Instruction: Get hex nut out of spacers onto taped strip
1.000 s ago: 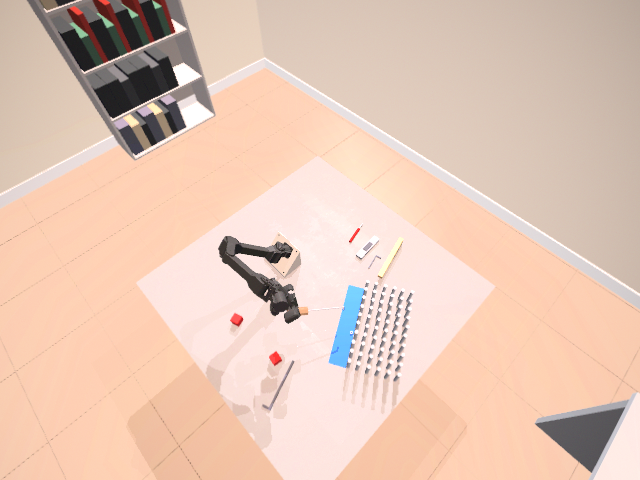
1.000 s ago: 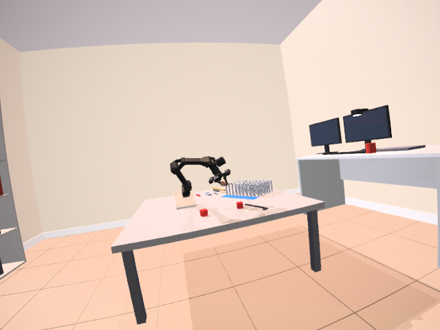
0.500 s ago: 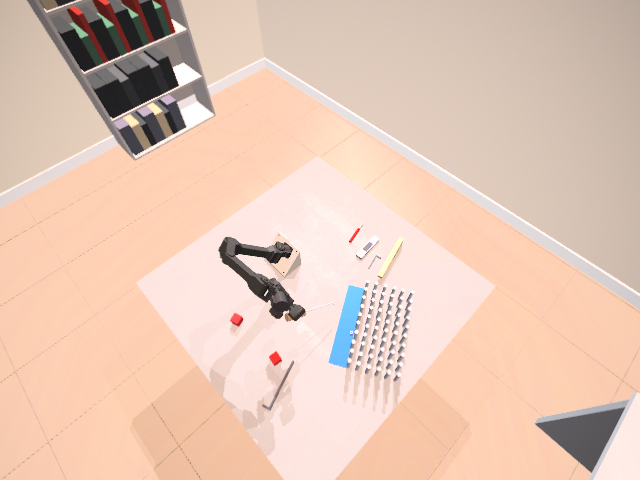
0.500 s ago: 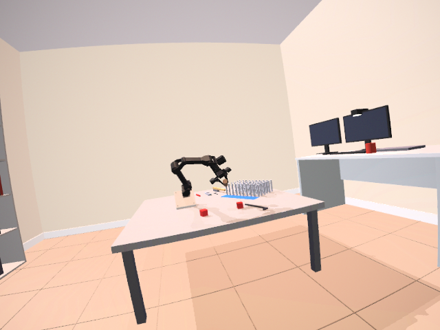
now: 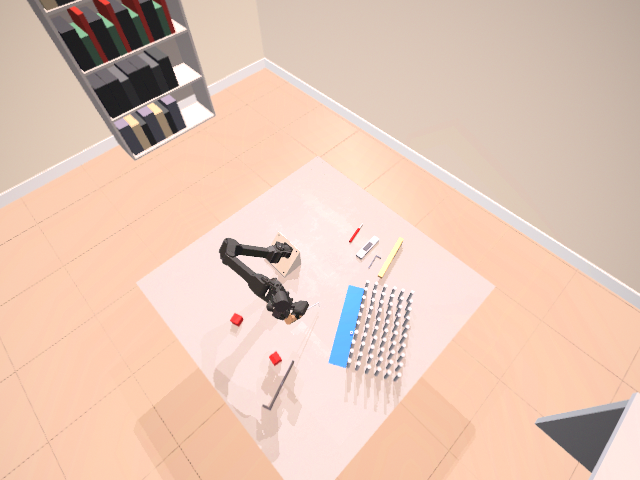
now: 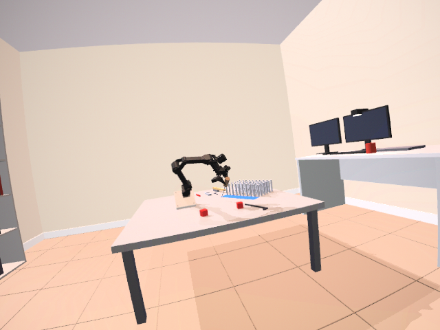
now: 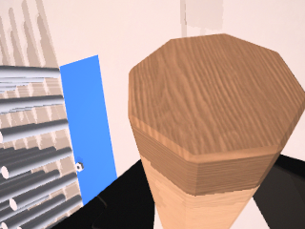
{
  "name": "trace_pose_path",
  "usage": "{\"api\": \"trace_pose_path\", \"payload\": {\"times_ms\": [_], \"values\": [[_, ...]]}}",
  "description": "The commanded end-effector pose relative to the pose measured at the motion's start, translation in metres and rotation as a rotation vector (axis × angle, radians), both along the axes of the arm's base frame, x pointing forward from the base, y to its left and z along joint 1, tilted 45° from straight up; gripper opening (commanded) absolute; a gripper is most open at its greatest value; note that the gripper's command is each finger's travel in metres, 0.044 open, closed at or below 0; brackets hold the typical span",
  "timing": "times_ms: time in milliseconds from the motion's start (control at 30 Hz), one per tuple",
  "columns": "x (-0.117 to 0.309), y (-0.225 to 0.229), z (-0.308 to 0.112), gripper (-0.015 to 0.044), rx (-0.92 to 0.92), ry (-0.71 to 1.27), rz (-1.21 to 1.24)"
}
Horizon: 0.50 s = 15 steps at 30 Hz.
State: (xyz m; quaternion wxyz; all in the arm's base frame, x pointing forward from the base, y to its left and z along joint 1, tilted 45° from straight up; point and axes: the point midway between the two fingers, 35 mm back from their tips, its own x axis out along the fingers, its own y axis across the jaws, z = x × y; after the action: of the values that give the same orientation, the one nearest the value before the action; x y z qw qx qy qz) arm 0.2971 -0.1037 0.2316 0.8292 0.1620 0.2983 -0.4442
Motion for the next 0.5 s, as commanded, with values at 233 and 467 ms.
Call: {"api": "trace_pose_path", "payload": {"times_ms": [233,467], "values": [[0.008,0.003,0.013,0.0000,-0.187,0.179,0.205],[0.010,0.002,0.018,0.0000,-0.306,0.313,0.315]]}}
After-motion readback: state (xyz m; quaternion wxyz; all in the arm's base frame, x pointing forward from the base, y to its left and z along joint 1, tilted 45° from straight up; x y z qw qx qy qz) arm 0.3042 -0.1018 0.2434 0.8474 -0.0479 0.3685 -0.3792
